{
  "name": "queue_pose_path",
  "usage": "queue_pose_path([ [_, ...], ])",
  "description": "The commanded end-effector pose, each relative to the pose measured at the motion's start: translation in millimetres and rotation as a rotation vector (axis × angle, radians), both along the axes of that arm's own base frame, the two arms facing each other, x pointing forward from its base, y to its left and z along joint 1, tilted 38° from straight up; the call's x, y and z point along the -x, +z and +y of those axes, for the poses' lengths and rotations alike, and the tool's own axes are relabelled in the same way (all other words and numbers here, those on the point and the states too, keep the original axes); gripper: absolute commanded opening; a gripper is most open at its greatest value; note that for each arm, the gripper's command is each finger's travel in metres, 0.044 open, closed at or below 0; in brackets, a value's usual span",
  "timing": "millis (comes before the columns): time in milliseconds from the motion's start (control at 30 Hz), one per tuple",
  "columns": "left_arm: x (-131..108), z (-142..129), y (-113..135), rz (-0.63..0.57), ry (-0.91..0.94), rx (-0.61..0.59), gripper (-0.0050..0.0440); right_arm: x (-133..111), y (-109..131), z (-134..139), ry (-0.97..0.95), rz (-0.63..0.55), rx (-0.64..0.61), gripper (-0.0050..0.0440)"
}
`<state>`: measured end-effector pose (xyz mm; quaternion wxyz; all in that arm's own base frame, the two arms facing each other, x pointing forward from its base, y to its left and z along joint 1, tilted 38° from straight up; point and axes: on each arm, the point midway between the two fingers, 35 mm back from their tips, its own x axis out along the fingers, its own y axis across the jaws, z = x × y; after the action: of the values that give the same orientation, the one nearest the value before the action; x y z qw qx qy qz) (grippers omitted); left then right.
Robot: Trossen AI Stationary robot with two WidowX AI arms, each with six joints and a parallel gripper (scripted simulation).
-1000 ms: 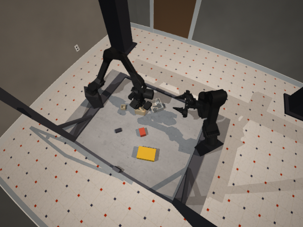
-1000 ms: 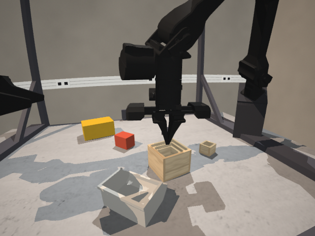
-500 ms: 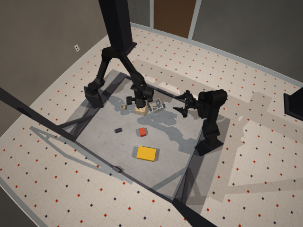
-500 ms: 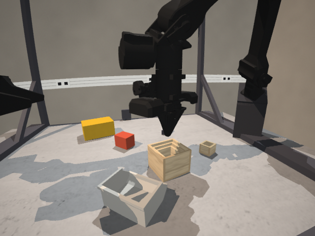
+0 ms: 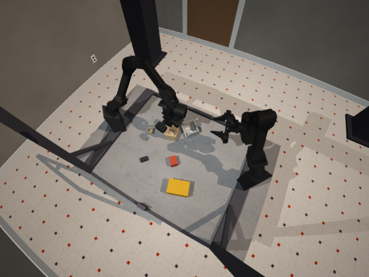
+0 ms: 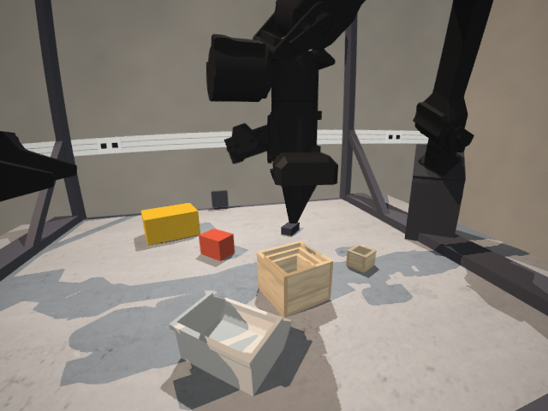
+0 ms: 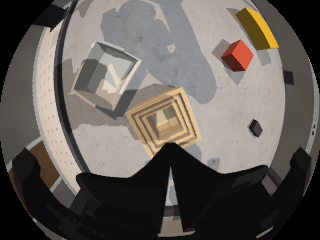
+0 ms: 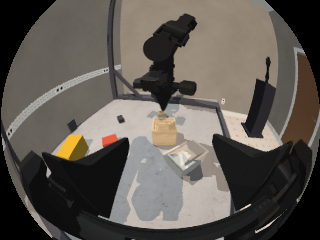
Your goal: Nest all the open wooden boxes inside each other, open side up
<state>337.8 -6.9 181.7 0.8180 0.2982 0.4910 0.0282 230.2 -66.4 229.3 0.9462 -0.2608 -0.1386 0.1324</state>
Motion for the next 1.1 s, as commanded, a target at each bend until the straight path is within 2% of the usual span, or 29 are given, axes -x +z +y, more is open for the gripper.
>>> queue_pose_path([
  [0, 3, -2, 19, -0.105, 0.162, 0.104, -0.0050, 0, 0, 0, 0.000, 0.002, -0.003, 0.0400],
  [100, 3, -3, 17, -0.123, 0.232, 0.146, -0.0050, 0, 0, 0, 0.000, 0.002, -0.003, 0.0400],
  [533, 7, -1, 11, -0.118, 0.239, 0.150, -0.0050, -5, 4, -2, 0.000, 0.003, -0.036, 0.0400],
  [900, 19, 3, -8, -0.137, 0.283, 0.179, -0.0050, -49, 9, -1, -0.022, 0.095, -0.312, 0.0400],
  [967, 19, 3, -8, -0.137, 0.283, 0.179, -0.0050, -49, 9, -1, -0.022, 0.095, -0.312, 0.0400],
  [1067, 24, 4, -15, -0.143, 0.301, 0.190, -0.0050, -64, 5, 3, -0.040, 0.158, -0.408, 0.0400],
])
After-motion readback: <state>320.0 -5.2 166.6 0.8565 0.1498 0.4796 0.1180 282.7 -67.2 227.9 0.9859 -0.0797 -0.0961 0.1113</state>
